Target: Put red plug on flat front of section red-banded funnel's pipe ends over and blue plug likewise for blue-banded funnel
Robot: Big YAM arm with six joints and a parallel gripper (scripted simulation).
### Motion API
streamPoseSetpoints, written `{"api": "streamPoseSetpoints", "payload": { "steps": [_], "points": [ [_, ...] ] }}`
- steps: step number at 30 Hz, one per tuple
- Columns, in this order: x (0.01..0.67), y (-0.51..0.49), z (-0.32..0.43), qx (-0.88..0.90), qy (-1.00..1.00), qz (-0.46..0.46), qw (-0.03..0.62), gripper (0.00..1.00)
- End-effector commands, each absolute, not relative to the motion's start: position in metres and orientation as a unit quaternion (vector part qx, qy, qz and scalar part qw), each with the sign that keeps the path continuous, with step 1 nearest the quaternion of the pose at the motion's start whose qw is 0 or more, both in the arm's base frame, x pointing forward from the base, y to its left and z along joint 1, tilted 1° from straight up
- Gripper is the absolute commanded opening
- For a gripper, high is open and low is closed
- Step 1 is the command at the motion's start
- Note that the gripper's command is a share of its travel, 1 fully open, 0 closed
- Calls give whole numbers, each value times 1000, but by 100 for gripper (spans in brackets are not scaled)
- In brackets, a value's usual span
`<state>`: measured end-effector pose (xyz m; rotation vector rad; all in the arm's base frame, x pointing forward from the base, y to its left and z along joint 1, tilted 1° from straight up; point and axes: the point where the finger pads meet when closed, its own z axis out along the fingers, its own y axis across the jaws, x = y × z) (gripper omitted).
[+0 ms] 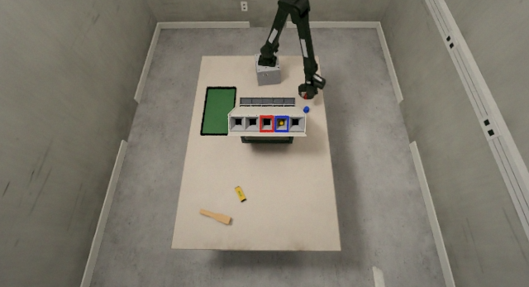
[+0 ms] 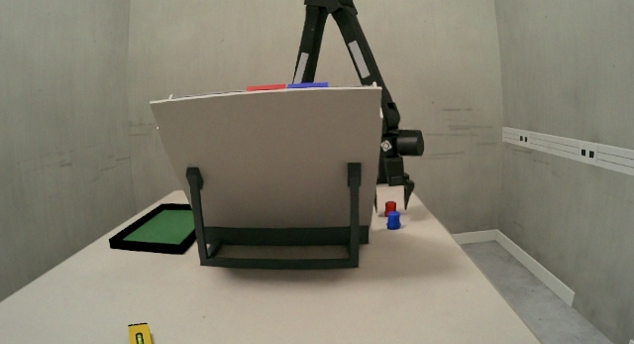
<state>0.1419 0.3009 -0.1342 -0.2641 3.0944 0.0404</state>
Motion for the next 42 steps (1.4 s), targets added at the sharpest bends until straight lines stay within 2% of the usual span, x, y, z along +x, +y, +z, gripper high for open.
{"api": "streamPoseSetpoints", "payload": {
  "steps": [1,2,3,36,42],
  "points": [
    [142,297,-143,-85,996,10,17,87],
    [142,297,-143,-85,996,10,17,87],
    [144,305,-132,-85,996,18,21,0],
    [144,305,-133,-85,996,19,22,0],
    [143,305,-86,-85,996,19,22,0]
  ]
}}
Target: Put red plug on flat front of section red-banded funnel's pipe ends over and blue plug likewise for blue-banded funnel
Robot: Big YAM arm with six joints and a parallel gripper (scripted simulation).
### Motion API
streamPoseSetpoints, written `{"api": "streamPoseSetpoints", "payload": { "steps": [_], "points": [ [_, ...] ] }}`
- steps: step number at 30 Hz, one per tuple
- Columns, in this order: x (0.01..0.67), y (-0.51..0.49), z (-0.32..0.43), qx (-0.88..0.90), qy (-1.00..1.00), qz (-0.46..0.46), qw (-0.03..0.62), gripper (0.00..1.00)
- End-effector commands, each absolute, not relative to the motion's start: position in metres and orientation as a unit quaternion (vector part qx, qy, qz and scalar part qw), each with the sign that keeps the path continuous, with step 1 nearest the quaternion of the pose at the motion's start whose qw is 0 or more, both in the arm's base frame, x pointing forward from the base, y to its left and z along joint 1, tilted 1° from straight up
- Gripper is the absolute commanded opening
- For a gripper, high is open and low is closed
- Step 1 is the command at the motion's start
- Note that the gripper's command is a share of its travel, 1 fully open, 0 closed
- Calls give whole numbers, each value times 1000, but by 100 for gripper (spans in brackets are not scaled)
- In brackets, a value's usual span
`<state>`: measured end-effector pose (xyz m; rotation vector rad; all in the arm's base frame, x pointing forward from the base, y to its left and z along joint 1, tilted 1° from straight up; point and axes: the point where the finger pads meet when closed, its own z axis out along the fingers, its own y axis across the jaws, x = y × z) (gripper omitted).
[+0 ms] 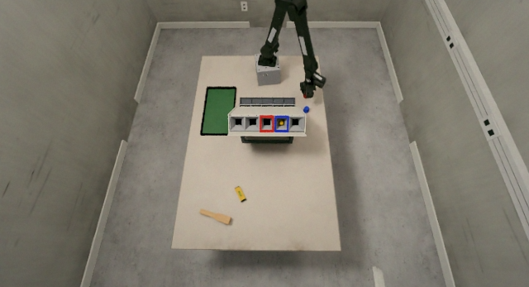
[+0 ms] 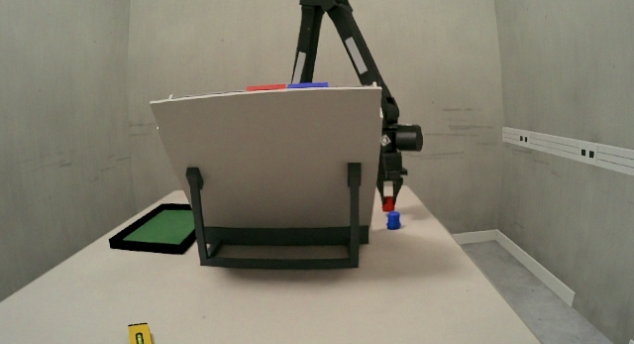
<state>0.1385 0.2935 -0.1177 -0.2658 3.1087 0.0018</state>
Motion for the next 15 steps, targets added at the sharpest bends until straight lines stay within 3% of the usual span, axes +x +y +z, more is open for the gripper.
{"api": "streamPoseSetpoints", "payload": {
  "steps": [1,9,15],
  "points": [
    [143,305,-78,-85,996,19,22,0],
    [143,305,-15,-85,996,19,22,0],
    [143,306,-15,-85,996,17,21,0]
  ]
}}
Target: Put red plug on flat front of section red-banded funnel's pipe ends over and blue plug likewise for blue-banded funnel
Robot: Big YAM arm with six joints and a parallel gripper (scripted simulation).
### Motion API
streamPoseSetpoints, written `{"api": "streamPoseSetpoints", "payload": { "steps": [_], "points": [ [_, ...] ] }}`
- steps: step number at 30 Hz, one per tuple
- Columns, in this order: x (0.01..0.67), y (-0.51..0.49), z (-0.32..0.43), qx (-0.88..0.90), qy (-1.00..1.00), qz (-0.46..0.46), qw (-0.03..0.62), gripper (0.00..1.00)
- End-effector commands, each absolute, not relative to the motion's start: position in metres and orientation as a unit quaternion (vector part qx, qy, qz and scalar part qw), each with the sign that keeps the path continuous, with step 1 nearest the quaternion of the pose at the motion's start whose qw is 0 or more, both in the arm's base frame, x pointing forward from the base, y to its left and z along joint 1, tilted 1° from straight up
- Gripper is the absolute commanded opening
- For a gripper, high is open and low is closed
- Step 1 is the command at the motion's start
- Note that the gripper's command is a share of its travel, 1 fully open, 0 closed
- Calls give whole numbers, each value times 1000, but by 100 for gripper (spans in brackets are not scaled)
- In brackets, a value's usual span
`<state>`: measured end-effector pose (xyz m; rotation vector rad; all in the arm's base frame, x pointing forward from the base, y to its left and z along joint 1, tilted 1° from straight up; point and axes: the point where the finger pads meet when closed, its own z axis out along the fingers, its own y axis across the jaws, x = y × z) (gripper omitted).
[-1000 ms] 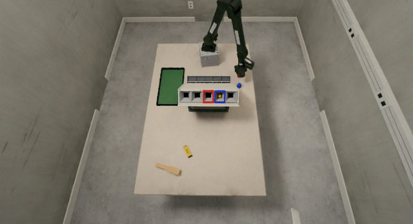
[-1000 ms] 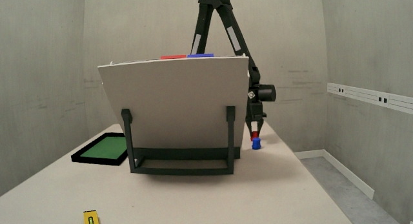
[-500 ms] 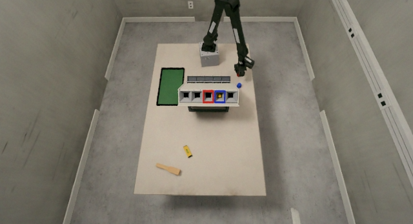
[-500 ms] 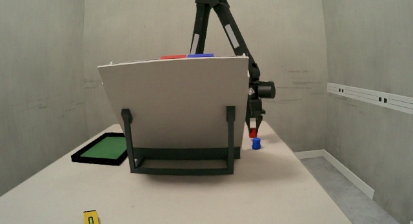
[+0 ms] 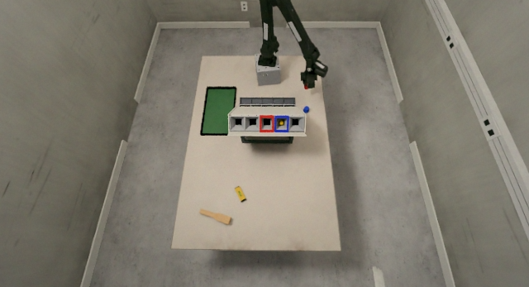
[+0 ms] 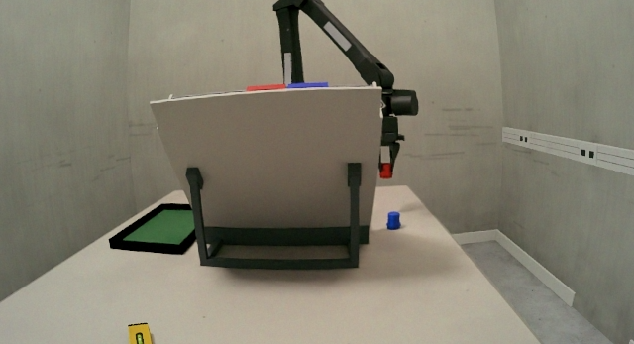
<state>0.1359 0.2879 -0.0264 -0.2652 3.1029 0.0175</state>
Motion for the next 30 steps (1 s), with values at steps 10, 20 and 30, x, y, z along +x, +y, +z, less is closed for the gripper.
{"api": "streamPoseSetpoints", "payload": {
  "steps": [10,20,30],
  "points": [
    [144,307,-16,-85,996,13,18,0],
    [144,307,-15,-85,996,8,16,0],
    [144,307,-15,-85,996,4,13,0]
  ]
}}
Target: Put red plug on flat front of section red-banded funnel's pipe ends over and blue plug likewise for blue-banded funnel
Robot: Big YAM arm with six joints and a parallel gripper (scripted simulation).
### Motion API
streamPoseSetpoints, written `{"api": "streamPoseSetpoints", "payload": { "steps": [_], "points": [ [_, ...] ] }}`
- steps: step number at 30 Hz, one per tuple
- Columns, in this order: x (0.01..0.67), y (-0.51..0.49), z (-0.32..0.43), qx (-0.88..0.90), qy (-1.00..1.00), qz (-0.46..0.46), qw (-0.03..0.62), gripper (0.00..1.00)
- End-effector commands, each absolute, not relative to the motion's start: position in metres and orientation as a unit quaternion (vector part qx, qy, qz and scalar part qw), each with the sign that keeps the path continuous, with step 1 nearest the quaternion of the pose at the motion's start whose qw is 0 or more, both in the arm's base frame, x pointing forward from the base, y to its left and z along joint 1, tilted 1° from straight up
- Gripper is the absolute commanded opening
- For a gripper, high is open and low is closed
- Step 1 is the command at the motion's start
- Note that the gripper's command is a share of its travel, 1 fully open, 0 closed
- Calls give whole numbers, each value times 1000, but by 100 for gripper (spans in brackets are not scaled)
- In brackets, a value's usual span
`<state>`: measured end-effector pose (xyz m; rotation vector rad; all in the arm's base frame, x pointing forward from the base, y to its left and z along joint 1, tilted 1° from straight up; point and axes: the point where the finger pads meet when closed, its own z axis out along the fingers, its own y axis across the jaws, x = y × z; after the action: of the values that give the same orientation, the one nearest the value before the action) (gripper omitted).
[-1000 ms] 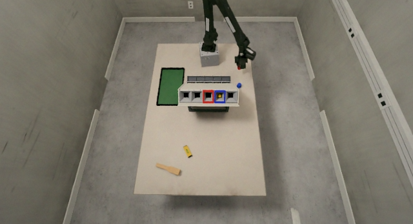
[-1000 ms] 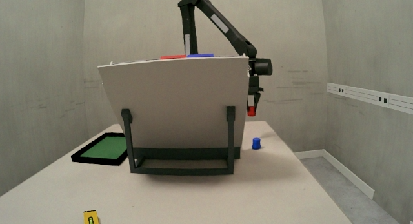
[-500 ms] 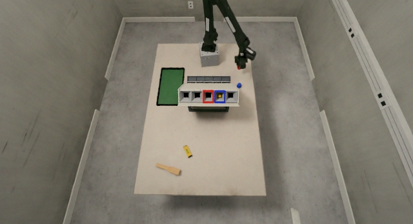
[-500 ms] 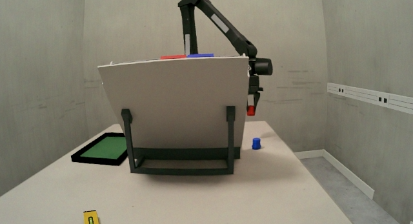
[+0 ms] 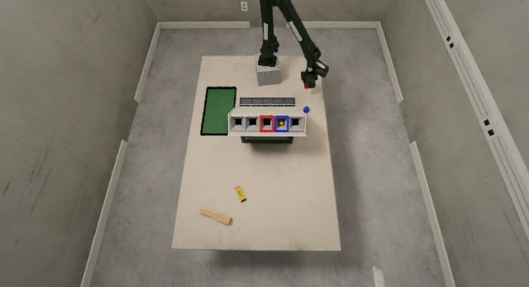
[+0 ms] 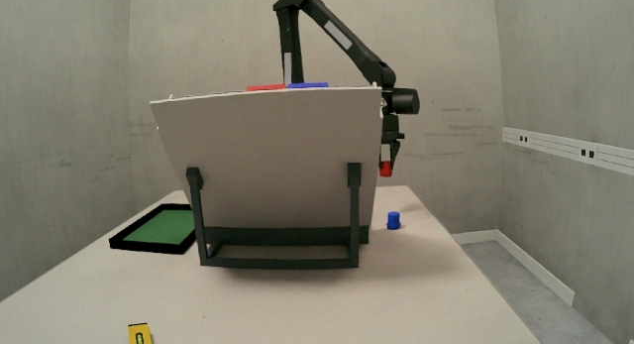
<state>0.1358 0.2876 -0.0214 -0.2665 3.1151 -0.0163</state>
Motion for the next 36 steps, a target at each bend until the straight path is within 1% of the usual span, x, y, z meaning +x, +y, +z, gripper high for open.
{"api": "streamPoseSetpoints", "payload": {
  "steps": [1,36],
  "points": [
    [144,307,-15,-85,996,3,13,0],
    [143,308,-15,-85,996,-6,6,0]
  ]
}}
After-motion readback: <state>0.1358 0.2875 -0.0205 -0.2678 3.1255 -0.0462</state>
